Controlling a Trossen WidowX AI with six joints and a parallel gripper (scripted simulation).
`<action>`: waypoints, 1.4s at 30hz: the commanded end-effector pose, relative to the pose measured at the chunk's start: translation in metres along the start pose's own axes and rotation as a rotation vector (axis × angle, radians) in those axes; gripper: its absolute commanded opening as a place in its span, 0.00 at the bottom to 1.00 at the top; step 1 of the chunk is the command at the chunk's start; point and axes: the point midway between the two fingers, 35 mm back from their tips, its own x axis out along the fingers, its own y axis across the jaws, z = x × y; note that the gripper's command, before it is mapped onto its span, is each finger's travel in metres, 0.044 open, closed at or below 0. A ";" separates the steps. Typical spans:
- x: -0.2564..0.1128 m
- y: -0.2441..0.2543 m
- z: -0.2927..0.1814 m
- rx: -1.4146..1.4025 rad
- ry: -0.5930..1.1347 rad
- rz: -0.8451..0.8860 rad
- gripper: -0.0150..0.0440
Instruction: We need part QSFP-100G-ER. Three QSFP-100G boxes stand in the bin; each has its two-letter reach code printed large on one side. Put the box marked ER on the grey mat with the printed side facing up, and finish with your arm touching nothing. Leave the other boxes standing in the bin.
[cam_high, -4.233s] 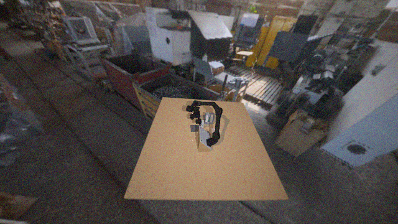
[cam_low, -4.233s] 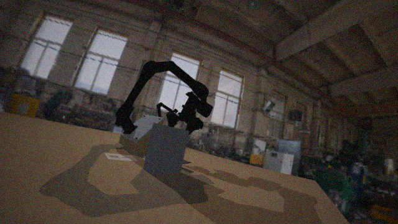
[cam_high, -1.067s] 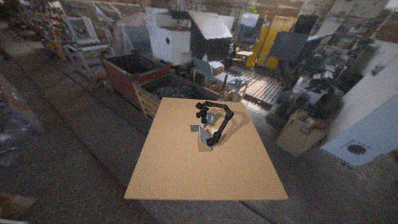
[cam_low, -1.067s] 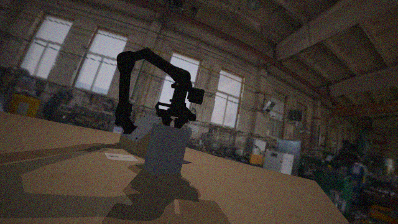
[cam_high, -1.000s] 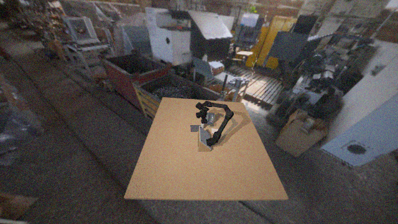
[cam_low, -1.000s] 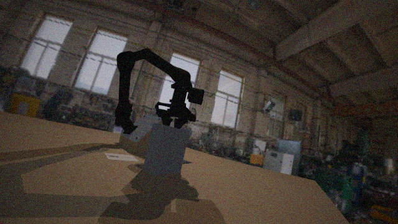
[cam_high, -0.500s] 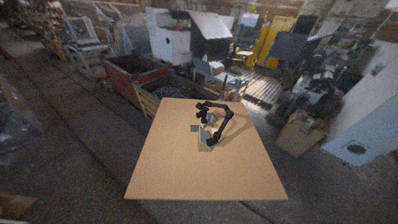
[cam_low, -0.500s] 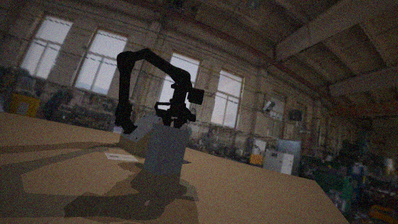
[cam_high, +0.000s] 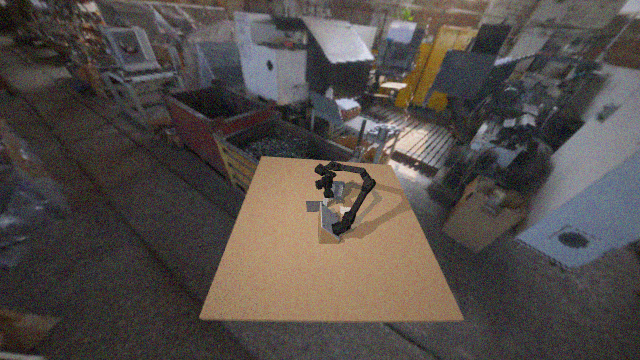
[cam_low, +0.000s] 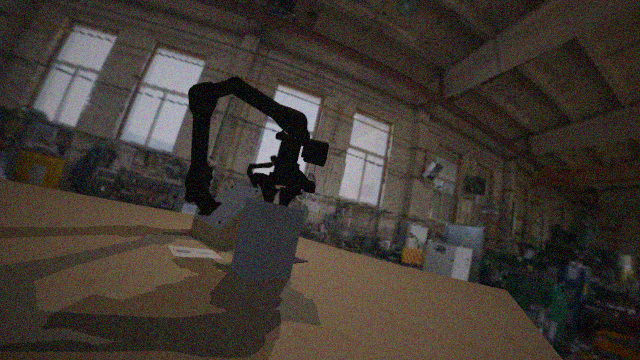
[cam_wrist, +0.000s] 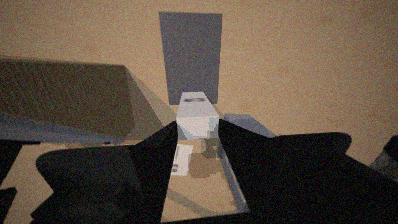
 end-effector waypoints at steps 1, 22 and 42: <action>-0.008 -0.001 0.001 0.003 -0.004 -0.003 0.52; -0.008 -0.004 0.033 -0.001 -0.009 -0.006 0.52; -0.011 -0.005 0.070 0.000 -0.012 -0.006 0.52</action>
